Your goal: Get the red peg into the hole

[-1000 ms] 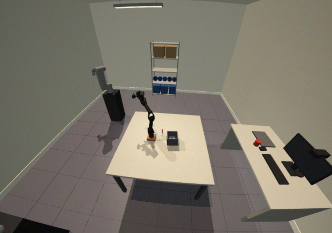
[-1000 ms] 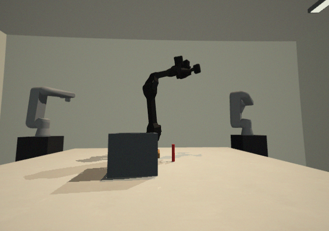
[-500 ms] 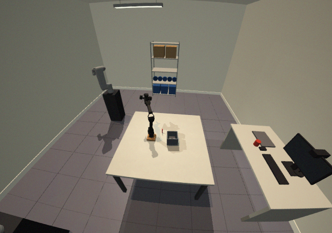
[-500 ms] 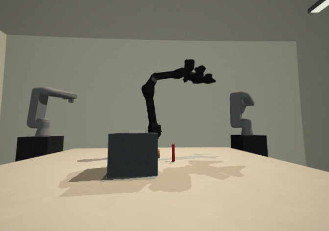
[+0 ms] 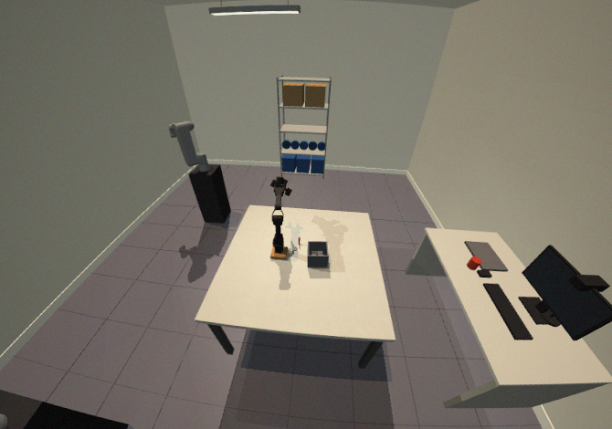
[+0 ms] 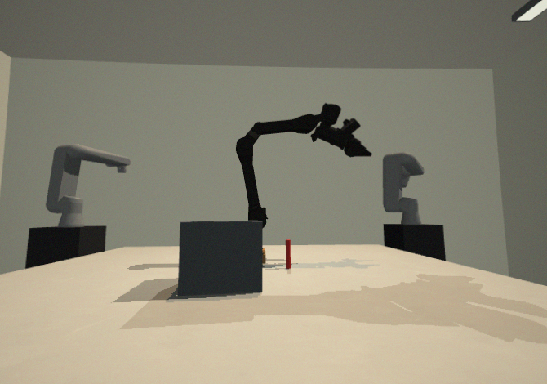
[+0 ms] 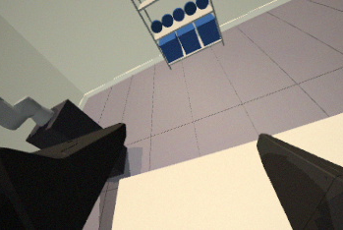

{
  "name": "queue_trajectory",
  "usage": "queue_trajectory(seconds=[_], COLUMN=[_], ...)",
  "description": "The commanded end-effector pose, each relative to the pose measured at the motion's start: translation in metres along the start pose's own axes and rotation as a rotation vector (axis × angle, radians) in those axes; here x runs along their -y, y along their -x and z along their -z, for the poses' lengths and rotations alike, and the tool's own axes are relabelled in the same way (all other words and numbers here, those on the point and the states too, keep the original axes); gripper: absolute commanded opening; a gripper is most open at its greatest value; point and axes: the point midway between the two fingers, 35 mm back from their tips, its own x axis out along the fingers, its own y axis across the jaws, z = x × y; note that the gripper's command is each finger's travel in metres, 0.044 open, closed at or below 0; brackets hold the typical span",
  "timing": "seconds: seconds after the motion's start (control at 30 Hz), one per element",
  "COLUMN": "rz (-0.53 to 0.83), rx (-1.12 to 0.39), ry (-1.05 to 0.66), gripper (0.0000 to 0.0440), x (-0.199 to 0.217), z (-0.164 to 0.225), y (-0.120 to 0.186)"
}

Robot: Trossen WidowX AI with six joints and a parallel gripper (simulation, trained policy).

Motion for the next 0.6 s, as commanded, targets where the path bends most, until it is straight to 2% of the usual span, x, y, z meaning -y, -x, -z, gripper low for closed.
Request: queue_trajectory(seconds=[0.0, 0.27, 0.57], rz=[0.079, 0.282, 0.501], rx=[-0.026, -0.079, -0.114], ry=[-0.067, -0.255, -0.481], gripper=[0.044, 0.044, 0.044], x=[0.027, 0.098, 0.17], z=[0.005, 0.019, 0.037], y=[-0.004, -0.004, 0.011])
